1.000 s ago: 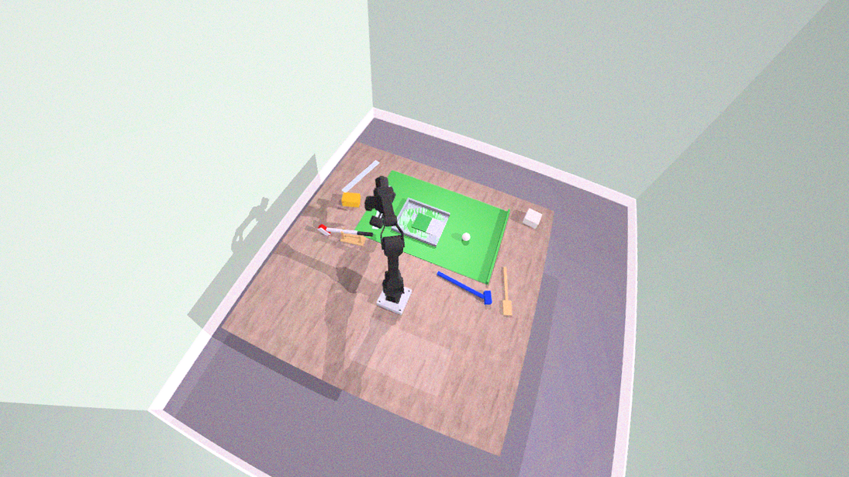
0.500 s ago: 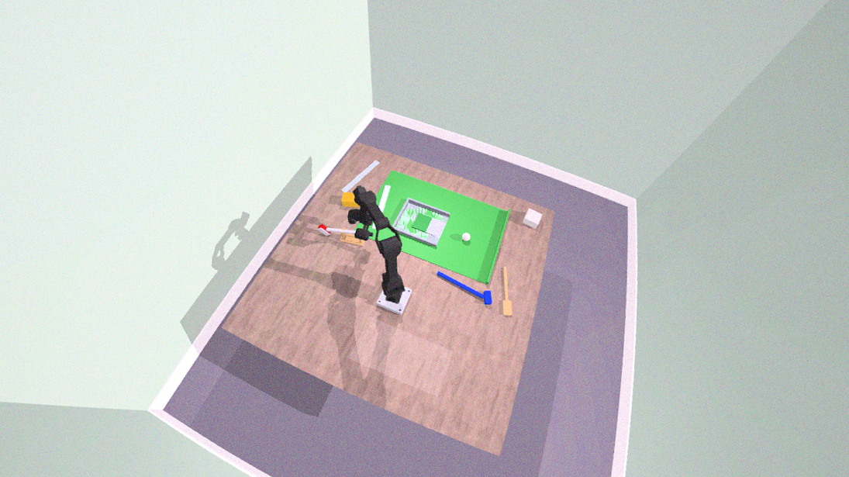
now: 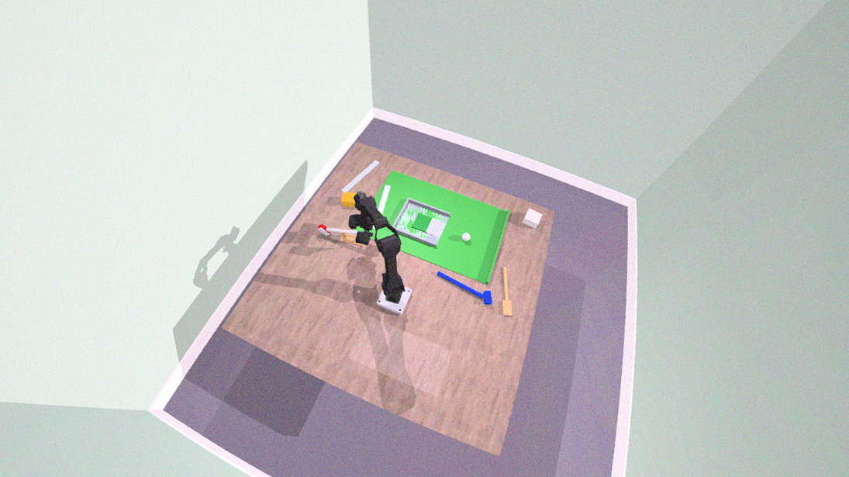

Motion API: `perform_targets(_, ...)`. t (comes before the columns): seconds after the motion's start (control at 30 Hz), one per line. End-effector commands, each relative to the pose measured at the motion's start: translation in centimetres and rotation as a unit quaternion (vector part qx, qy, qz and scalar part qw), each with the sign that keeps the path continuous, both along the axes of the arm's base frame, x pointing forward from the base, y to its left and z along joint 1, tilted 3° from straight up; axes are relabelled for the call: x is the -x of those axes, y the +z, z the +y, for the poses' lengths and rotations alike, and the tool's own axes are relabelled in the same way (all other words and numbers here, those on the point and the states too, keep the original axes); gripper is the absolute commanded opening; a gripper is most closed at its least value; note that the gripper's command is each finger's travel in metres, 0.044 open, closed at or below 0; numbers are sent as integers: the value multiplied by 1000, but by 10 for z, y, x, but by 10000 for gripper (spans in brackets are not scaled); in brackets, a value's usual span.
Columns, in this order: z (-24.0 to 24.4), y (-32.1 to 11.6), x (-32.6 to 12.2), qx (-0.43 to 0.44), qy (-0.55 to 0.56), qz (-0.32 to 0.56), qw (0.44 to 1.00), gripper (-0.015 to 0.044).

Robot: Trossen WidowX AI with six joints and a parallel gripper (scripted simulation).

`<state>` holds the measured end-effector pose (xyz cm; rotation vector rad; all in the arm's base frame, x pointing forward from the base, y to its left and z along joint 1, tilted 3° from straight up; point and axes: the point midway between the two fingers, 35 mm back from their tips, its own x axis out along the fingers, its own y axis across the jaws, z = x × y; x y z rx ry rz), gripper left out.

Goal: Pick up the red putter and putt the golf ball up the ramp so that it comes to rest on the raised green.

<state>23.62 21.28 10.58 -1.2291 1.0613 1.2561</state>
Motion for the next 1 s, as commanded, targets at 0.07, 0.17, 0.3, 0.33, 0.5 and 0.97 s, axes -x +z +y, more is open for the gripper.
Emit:
perform_targets(0.07, -1, -6, -1, 2, -2, -2, 1000, 440)
perform_targets(0.17, 0, -10, -2, 2, -2, -2, 1000, 440)
perform_targets(0.3, 0, -17, -2, 2, -2, -2, 1000, 440)
perform_targets(0.33, 0, -18, -2, 2, -2, -2, 1000, 440)
perform_targets(0.5, 0, -25, -2, 2, -2, -2, 1000, 440)
perform_targets(0.97, 1, -22, -2, -1, -1, -2, 1000, 125)
